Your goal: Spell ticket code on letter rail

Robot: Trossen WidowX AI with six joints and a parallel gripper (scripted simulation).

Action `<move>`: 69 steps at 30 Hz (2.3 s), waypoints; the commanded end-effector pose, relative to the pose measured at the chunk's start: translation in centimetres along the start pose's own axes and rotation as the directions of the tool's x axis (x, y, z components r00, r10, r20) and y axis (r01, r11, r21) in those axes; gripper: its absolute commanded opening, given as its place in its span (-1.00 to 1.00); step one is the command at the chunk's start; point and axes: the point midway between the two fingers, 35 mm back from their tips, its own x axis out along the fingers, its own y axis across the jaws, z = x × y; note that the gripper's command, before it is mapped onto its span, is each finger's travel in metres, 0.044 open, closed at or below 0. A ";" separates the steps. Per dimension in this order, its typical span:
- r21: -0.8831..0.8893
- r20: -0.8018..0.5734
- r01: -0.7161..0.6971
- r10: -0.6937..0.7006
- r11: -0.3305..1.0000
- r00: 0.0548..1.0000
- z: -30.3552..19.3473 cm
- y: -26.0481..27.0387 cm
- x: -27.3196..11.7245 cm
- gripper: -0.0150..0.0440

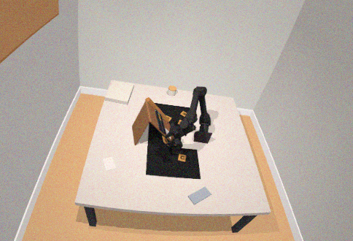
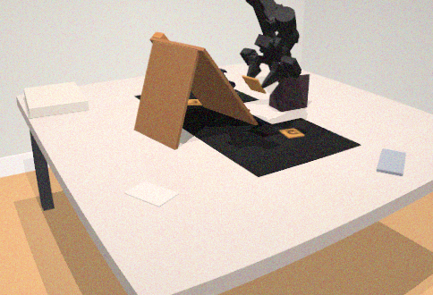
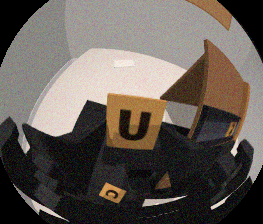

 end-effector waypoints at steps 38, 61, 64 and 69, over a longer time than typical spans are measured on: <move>-0.011 0.002 0.003 -0.003 1.000 1.000 0.1 -1.1 0.1 -0.49; -0.012 0.002 0.003 -0.003 1.000 1.000 0.1 -2.2 0.1 -0.49; -0.012 0.002 0.003 -0.003 1.000 1.000 0.1 -2.4 0.1 -0.49; -0.012 0.002 0.003 -0.003 1.000 1.000 0.0 -2.6 0.1 -0.49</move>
